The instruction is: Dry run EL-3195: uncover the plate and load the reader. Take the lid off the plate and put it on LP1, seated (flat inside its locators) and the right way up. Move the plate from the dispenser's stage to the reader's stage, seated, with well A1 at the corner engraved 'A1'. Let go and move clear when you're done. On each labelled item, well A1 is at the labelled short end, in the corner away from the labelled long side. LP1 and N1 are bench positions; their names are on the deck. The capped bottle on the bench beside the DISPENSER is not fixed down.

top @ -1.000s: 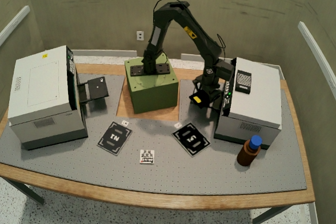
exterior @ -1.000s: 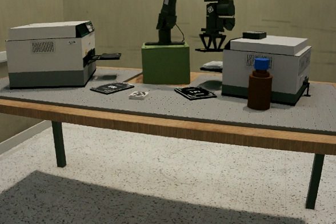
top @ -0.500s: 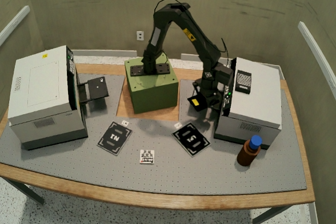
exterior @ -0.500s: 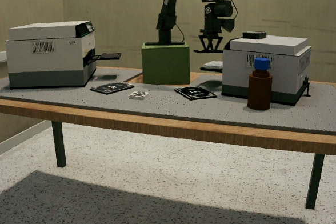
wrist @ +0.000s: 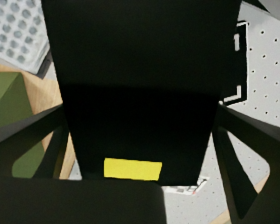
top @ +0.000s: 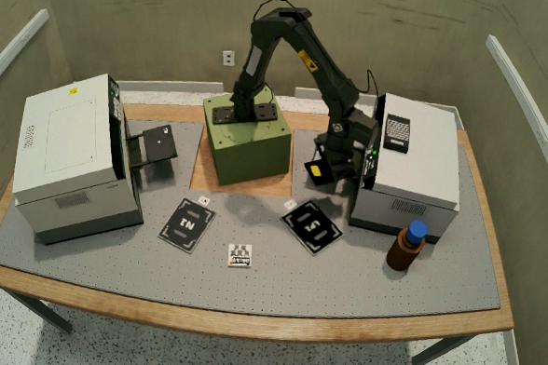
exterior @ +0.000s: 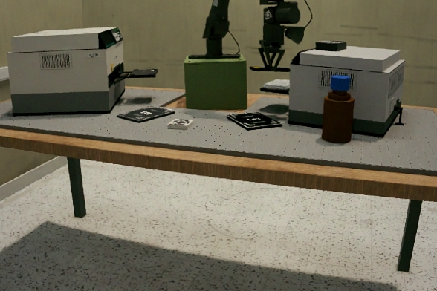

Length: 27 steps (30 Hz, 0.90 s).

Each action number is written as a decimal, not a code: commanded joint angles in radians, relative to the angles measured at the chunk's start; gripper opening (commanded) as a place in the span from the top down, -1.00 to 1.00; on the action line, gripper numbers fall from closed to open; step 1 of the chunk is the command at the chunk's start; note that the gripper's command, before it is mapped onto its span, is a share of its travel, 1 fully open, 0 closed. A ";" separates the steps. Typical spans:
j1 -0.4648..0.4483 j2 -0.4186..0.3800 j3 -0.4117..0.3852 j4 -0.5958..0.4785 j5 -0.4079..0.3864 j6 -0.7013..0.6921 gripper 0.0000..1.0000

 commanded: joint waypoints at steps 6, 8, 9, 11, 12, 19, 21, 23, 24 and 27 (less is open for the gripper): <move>-0.008 -0.017 0.042 0.023 0.002 0.080 -0.71; -0.042 0.016 0.048 0.028 0.001 0.090 -0.71; -0.049 0.019 0.050 0.030 0.002 0.094 -0.71; -0.063 0.023 0.056 0.033 0.002 0.104 -0.71; -0.063 -0.010 0.056 0.033 0.003 0.116 -0.71; -0.069 -0.001 0.058 0.037 0.002 0.167 -0.71; -0.083 0.037 0.063 0.042 0.002 0.177 -0.71; -0.096 0.045 0.069 0.045 0.001 0.186 -0.71; -0.096 0.033 0.070 0.045 0.002 0.198 -0.71; -0.077 0.009 0.069 0.046 0.001 0.232 -0.71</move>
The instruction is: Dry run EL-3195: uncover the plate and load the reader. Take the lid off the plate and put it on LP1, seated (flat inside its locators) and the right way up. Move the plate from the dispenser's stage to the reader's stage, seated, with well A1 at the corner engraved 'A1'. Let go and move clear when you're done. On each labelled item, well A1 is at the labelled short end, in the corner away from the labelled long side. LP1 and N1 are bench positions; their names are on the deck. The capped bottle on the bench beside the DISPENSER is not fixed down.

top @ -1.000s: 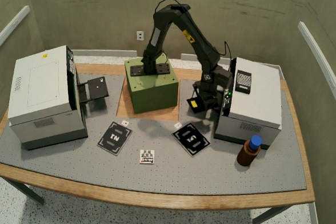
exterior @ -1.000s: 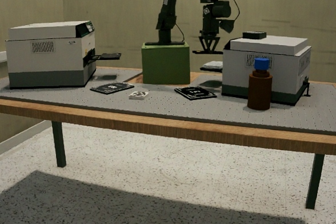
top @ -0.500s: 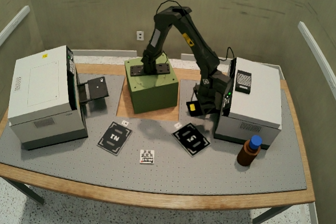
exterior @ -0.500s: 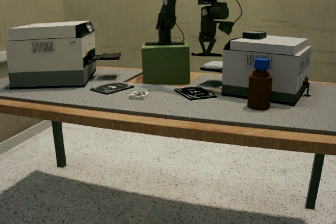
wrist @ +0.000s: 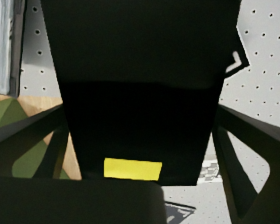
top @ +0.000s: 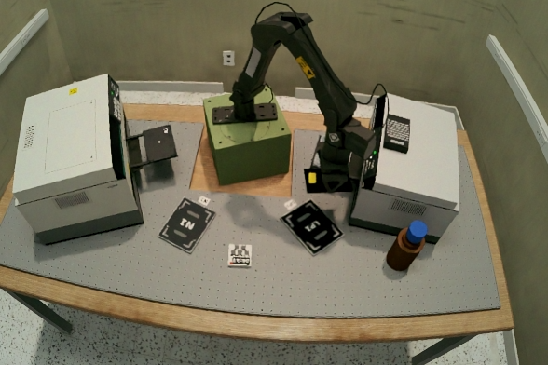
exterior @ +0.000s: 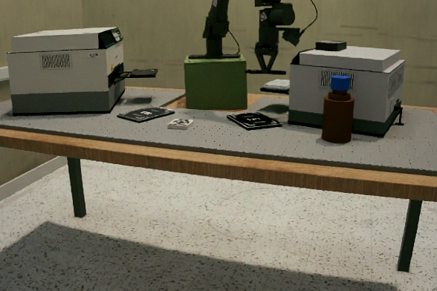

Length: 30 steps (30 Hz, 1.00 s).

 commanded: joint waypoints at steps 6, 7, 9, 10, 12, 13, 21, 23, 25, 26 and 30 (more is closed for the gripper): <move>-0.013 -0.030 0.036 0.021 -0.003 0.085 -0.71; -0.019 -0.002 0.039 0.023 -0.003 0.091 -0.71; -0.033 0.017 0.044 0.027 -0.004 0.100 -0.71; -0.040 0.021 0.048 0.029 -0.004 0.104 -0.71; -0.040 -0.015 0.048 0.029 -0.003 0.127 -0.71; -0.025 -0.015 0.048 0.030 -0.004 0.139 -0.71; -0.054 -0.004 0.055 0.037 -0.003 0.212 -0.71; -0.054 -0.004 0.055 0.037 -0.003 0.212 -0.71; -0.068 0.033 0.059 0.041 -0.002 0.227 -0.71; -0.068 0.029 0.059 0.042 -0.002 0.239 -0.71; -0.094 0.059 0.064 0.057 -0.011 0.260 -0.71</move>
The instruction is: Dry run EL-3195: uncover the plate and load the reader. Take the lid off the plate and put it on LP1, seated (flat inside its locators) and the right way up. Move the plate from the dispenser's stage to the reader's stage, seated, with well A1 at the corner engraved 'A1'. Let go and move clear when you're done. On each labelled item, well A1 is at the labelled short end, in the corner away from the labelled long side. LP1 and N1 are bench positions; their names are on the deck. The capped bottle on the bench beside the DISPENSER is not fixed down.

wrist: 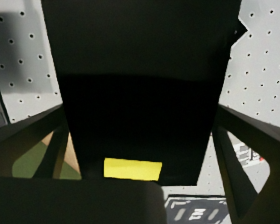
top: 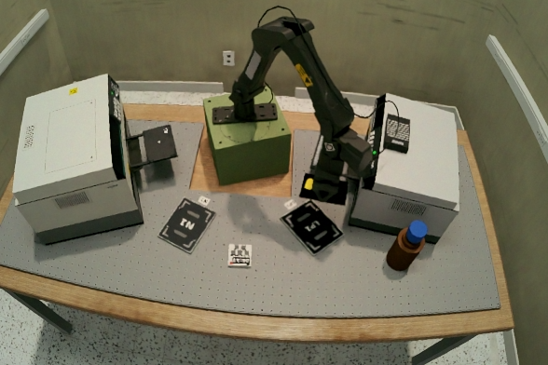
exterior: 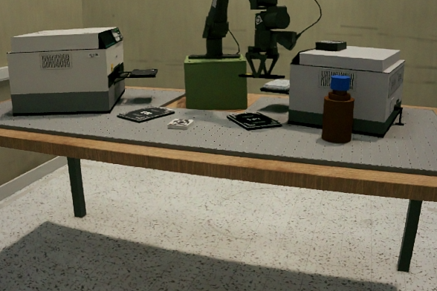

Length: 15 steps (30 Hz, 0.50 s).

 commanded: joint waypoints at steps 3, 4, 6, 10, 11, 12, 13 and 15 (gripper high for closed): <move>-0.009 -0.028 0.039 0.024 -0.015 0.066 -0.71; -0.002 -0.028 0.039 0.023 -0.016 0.078 -0.71; -0.028 0.006 0.043 0.027 -0.015 0.095 -0.71; -0.041 0.026 0.045 0.034 -0.016 0.106 -0.71; -0.047 0.013 0.049 0.036 -0.017 0.112 -0.71; -0.048 -0.003 0.050 0.034 -0.018 0.123 -0.71; -0.038 -0.002 0.051 0.033 -0.020 0.134 -0.71; -0.031 0.007 0.053 0.018 -0.021 0.157 -0.71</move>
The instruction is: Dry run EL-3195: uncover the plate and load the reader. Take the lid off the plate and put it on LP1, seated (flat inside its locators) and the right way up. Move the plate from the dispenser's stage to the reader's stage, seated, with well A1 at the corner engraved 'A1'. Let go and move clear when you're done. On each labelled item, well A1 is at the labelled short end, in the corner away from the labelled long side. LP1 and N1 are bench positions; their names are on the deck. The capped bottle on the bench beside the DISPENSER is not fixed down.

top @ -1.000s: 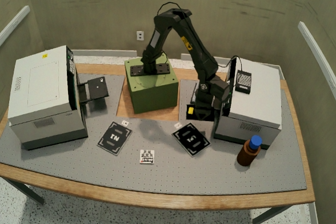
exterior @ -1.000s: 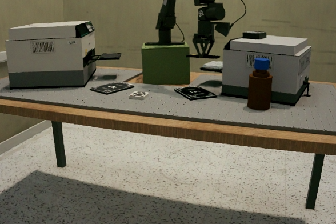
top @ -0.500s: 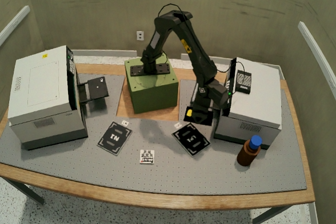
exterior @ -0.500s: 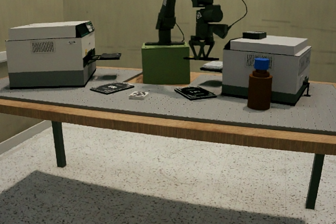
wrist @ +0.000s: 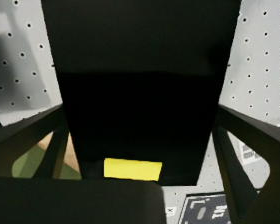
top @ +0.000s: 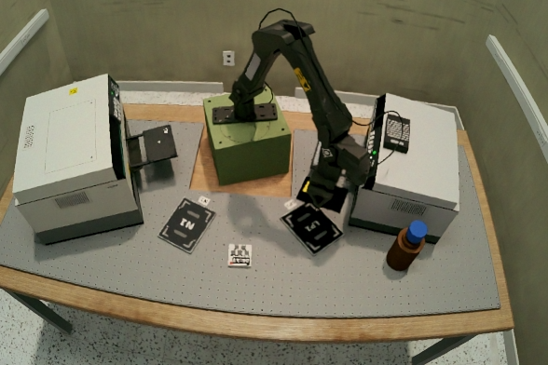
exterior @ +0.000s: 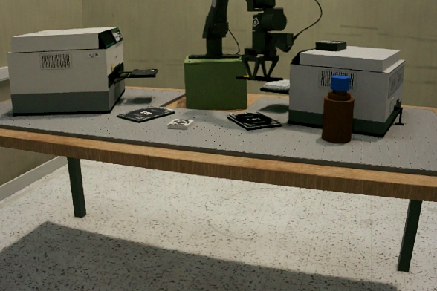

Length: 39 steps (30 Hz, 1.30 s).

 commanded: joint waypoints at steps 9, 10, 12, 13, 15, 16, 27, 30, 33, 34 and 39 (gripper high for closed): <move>-0.017 -0.002 0.051 0.004 -0.024 0.119 -0.71; -0.018 -0.001 0.053 -0.004 -0.024 0.131 -0.71; -0.018 -0.001 0.053 -0.004 -0.024 0.131 -0.71; -0.043 0.037 0.056 0.018 -0.023 0.137 -0.71; -0.056 0.051 0.059 0.024 -0.025 0.148 -0.71; -0.063 0.057 0.062 0.026 -0.026 0.153 -0.71; -0.093 0.053 0.083 0.004 -0.037 0.251 -0.71; -0.085 0.078 0.086 0.025 -0.038 0.257 -0.71; -0.118 0.111 0.092 0.033 -0.040 0.273 -0.71; -0.119 0.114 0.095 0.032 -0.041 0.283 -0.71; -0.103 0.083 0.103 0.006 -0.048 0.338 -0.71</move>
